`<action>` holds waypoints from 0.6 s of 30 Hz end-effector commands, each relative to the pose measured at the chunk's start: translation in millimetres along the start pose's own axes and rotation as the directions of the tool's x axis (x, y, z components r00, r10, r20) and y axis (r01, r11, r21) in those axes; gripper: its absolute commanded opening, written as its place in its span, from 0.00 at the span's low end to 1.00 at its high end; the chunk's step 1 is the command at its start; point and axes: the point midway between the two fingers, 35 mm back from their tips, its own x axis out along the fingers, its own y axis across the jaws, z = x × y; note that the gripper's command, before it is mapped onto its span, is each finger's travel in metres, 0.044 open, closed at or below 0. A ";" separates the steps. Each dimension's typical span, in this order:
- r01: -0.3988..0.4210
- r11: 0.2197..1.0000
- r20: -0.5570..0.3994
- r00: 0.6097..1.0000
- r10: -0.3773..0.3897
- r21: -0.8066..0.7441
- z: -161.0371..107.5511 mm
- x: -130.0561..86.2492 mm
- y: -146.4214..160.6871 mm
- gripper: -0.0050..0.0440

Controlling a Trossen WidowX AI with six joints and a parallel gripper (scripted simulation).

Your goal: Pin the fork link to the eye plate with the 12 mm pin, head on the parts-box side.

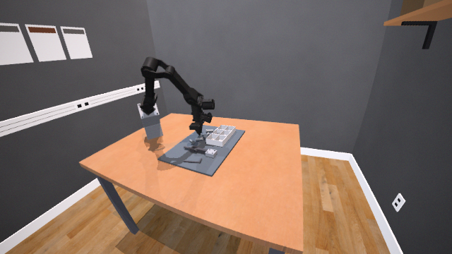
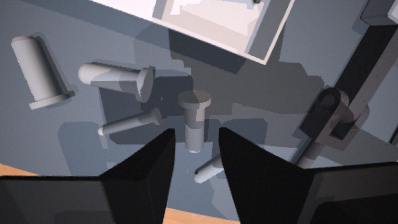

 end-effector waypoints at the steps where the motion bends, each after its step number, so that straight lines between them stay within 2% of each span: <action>1: 0.001 1.000 0.012 1.000 -0.001 0.011 4.6 -2.2 -0.7 0.37; 18: 0.001 1.000 0.009 1.000 -0.001 0.008 3.9 -0.3 -0.4 0.37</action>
